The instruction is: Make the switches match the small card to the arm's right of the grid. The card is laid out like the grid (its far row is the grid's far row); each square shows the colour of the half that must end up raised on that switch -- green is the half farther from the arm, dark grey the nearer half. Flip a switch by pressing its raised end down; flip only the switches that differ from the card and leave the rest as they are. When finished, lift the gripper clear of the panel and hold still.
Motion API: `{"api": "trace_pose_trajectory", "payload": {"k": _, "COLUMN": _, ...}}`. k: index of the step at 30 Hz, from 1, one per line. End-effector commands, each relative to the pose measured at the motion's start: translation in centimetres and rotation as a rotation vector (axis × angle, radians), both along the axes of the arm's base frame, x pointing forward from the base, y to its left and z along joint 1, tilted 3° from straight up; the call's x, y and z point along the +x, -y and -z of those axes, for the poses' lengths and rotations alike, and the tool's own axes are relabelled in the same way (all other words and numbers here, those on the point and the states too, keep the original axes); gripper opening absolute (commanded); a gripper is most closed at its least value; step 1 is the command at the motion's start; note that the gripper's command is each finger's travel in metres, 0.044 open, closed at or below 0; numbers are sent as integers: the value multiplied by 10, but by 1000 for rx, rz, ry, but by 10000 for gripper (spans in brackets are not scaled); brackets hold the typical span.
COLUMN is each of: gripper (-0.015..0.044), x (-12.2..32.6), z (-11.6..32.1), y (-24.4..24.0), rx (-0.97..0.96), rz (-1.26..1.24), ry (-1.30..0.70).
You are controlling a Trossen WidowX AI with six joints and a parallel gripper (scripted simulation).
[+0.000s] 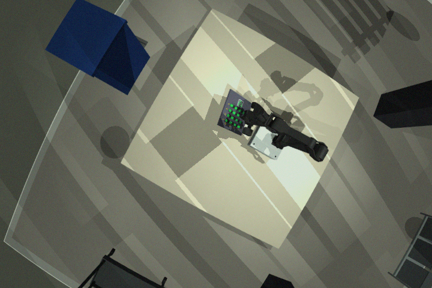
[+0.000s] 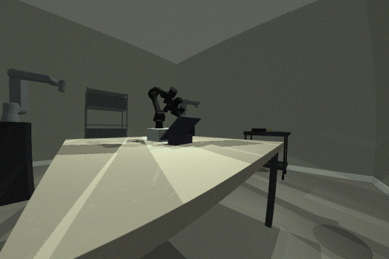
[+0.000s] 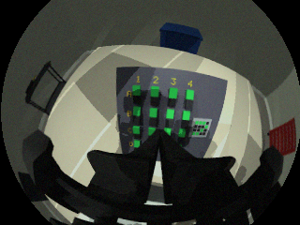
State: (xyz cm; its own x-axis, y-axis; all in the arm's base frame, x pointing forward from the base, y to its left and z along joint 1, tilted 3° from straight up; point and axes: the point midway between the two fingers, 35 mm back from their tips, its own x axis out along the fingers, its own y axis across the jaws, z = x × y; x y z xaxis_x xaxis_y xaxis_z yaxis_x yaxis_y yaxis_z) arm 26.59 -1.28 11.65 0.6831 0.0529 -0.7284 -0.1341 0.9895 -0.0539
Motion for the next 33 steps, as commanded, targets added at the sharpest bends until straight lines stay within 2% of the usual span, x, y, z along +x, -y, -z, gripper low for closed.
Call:
{"api": "trace_pose_trajectory", "payload": {"k": 1, "gripper": 0, "x": -2, "z": 4, "y": 25, "rx": -5, "rz": 7, "ry": -8}}
{"api": "trace_pose_trajectory", "payload": {"k": 6, "gripper": 0, "x": -7, "z": 7, "y": 55, "rx": -6, "rz": 9, "ry": 1}}
{"api": "trace_pose_trajectory", "payload": {"k": 12, "gripper": 0, "x": 15, "z": 32, "y": 53, "rx": -3, "rz": 7, "ry": 27}}
{"api": "trace_pose_trajectory", "payload": {"k": 33, "gripper": 0, "x": 33, "z": 51, "y": 52, "rx": -2, "rz": 7, "ry": 30}}
